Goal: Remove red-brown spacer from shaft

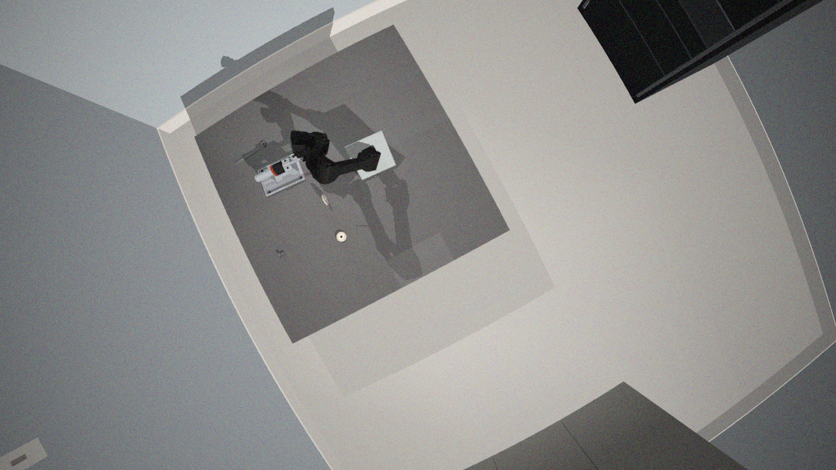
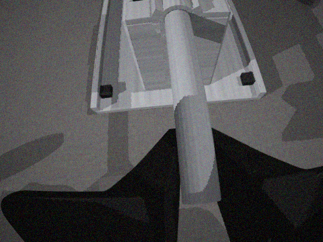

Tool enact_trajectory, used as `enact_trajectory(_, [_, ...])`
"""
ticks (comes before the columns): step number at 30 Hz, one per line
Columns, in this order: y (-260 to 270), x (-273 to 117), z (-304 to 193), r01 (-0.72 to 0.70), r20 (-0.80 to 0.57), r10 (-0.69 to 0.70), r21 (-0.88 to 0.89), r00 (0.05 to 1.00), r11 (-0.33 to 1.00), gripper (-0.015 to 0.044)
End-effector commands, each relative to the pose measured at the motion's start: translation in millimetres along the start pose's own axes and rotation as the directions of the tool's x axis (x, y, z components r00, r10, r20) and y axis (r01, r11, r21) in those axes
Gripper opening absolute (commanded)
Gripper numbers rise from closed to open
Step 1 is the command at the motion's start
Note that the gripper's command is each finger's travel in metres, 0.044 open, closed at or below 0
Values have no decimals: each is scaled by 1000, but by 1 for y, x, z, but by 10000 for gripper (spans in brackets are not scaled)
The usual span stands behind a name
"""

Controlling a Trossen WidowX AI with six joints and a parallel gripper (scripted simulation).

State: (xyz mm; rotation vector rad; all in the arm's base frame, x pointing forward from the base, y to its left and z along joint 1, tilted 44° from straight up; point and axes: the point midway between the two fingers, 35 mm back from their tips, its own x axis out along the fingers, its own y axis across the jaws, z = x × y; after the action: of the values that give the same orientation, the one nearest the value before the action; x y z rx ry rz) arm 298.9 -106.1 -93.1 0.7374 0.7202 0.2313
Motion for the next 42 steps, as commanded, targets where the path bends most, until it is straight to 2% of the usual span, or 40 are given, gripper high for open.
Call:
enact_trajectory(1, [0, -1, -1, -2, -1, 2, 2, 1000, 1000, 0])
enact_trajectory(42, [0, -4, -4, -2, -1, 2, 2, 1000, 1000, 0])
